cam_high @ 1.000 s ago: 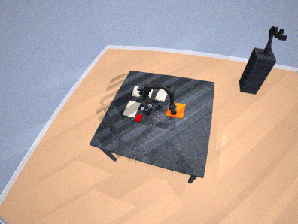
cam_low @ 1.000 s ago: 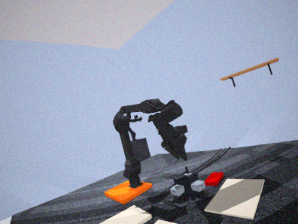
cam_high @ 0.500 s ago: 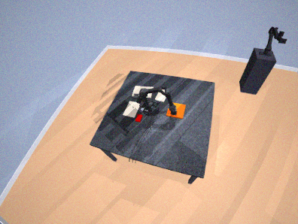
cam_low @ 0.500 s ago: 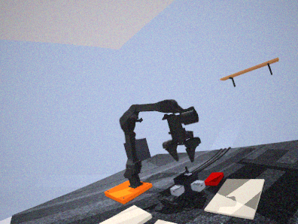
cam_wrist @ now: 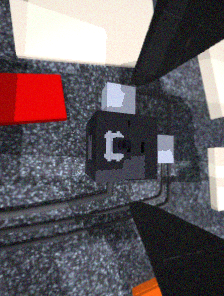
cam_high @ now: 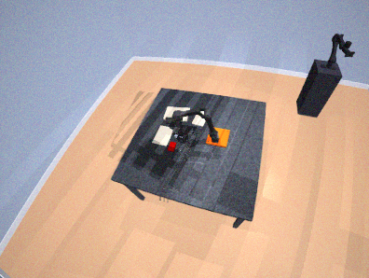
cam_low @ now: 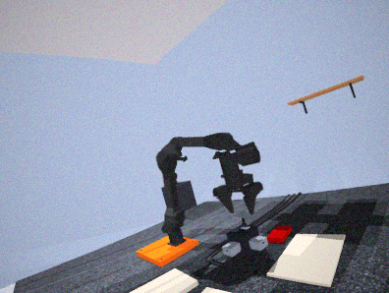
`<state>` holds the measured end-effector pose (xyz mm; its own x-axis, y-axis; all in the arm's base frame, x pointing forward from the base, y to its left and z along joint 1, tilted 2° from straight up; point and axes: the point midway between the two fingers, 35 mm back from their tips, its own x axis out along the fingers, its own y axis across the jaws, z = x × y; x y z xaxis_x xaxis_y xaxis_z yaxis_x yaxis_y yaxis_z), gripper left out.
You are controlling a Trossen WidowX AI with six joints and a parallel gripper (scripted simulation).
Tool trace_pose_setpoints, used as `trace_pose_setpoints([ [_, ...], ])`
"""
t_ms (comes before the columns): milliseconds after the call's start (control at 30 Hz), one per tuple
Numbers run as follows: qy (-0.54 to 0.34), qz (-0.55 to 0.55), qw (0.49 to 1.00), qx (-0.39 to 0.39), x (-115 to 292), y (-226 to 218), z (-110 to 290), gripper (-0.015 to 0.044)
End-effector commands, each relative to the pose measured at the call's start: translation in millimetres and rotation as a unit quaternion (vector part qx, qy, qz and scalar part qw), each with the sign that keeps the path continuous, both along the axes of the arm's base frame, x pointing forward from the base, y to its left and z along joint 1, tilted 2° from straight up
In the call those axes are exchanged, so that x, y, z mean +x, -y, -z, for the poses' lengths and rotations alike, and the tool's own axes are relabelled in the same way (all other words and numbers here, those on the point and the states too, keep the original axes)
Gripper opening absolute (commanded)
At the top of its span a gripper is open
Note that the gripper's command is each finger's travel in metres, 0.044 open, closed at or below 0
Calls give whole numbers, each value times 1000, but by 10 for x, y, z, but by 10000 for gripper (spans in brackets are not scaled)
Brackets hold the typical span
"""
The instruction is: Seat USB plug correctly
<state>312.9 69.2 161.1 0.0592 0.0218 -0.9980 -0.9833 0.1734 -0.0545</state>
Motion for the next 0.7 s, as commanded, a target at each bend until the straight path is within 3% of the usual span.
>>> trace_pose_setpoints([
  [0, 0, -2, 1000, -3, 1, 7, 50, 440],
  [667, 0, -2, 1000, -3, 10, 4, 225, 440],
])
